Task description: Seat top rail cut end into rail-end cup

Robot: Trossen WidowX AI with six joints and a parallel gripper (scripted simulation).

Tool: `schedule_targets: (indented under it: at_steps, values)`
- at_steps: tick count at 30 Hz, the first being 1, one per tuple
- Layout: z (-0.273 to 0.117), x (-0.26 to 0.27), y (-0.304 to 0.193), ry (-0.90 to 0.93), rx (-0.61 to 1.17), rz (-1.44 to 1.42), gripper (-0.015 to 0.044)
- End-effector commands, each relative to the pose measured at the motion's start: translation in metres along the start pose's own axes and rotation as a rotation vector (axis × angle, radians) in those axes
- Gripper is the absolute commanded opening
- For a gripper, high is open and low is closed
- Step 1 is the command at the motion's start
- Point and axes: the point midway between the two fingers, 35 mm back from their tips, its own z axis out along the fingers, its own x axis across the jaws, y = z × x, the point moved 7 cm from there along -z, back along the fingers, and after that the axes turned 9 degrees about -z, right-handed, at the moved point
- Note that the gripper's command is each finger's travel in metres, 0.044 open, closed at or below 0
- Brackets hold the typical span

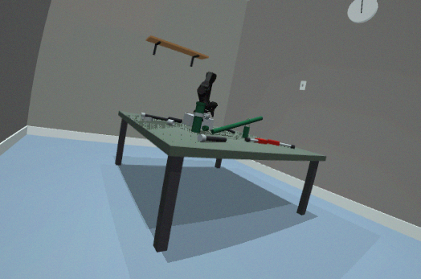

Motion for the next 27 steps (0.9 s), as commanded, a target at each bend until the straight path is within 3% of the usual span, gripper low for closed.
schedule_targets:
  at_steps: [1, 4, 16, 19, 23, 27]
  values:
    - [0.0067, 0.0018, 0.0023, 0.006, -0.003, 0.007, 0.0440]
    - [0.0090, 0.0018, 0.0026, 0.006, -0.003, 0.007, 0.0440]
    - [0.0090, 0.0018, 0.0026, 0.006, -0.003, 0.007, 0.0125]
    - [0.0090, 0.0018, 0.0026, 0.006, -0.003, 0.007, 0.0105]
    - [0.0103, -0.0006, 0.0031, 0.008, 0.011, 0.031, 0.0000]
    - [0.0114, -0.0025, 0.0035, 0.010, 0.022, 0.050, 0.0000]
